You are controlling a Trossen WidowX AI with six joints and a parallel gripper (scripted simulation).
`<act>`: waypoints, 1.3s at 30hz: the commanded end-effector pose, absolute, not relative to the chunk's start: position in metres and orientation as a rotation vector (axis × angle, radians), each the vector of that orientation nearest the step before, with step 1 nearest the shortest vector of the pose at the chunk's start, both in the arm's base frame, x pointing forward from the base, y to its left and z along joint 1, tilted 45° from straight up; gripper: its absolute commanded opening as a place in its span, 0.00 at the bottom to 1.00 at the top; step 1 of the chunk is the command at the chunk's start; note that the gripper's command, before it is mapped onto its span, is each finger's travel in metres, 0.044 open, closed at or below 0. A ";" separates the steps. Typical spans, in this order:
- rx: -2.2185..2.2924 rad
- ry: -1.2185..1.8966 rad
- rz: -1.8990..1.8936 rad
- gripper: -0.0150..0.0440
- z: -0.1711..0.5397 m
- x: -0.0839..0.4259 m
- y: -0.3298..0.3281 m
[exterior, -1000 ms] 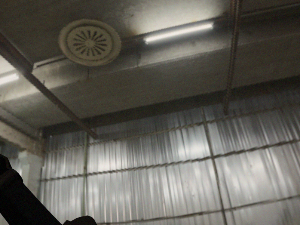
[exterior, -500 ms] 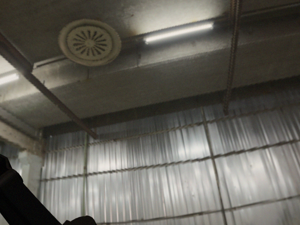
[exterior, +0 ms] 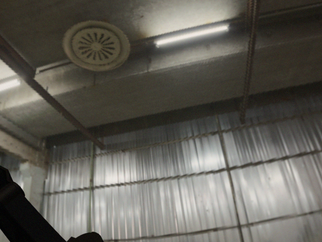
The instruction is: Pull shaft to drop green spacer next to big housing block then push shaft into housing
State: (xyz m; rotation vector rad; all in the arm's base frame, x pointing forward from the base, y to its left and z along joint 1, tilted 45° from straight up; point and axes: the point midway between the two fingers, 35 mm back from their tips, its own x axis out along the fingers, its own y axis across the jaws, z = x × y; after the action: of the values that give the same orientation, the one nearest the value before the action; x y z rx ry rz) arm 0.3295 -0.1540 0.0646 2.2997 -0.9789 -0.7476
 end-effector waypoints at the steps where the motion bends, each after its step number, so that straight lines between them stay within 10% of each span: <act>1: 2.300 -0.980 -0.754 0.25 0.063 0.327 -0.154; 39: 2.300 -0.980 -0.754 0.25 0.062 0.323 -0.152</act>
State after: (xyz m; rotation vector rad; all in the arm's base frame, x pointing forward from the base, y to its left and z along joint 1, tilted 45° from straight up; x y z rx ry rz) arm 0.3263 -0.1525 0.0636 2.3008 -0.9784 -0.7460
